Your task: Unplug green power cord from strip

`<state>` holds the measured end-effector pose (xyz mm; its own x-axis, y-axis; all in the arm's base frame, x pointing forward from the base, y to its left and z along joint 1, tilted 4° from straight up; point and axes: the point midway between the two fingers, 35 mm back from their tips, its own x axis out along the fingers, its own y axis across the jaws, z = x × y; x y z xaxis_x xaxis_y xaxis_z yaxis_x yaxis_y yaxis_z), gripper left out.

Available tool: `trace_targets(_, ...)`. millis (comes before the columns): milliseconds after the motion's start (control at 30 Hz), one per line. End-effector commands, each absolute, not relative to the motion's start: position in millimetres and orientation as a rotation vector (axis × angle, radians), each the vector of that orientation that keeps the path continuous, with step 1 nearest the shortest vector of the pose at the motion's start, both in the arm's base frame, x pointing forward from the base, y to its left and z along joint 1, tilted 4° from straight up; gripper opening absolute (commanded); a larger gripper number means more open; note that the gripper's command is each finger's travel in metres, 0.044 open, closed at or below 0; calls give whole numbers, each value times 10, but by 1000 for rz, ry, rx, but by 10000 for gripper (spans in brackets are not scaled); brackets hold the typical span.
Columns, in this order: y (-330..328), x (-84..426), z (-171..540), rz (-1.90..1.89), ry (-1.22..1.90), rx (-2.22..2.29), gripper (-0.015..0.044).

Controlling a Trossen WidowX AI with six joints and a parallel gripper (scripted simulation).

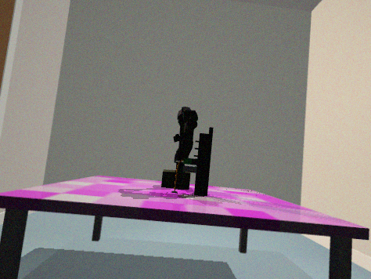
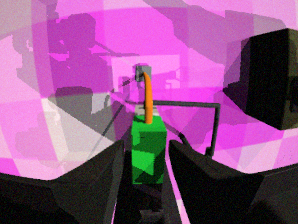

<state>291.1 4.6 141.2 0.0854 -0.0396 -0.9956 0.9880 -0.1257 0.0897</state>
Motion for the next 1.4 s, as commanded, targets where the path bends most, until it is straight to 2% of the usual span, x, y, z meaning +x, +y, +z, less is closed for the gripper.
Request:
trace_targets(0, 42, 2907, 1332, -1265, 1060, 1311, 160)
trace_targets(200, 42, 2907, 1329, -1265, 1060, 1311, 160)
trace_targets(333, 46, 2907, 1356, -1256, 1060, 1314, 55)
trace_targets(600, 46, 2907, 1356, -1256, 1060, 1314, 2)
trace_targets(1367, -290, 2884, 1368, -1261, 1058, 1310, 0)
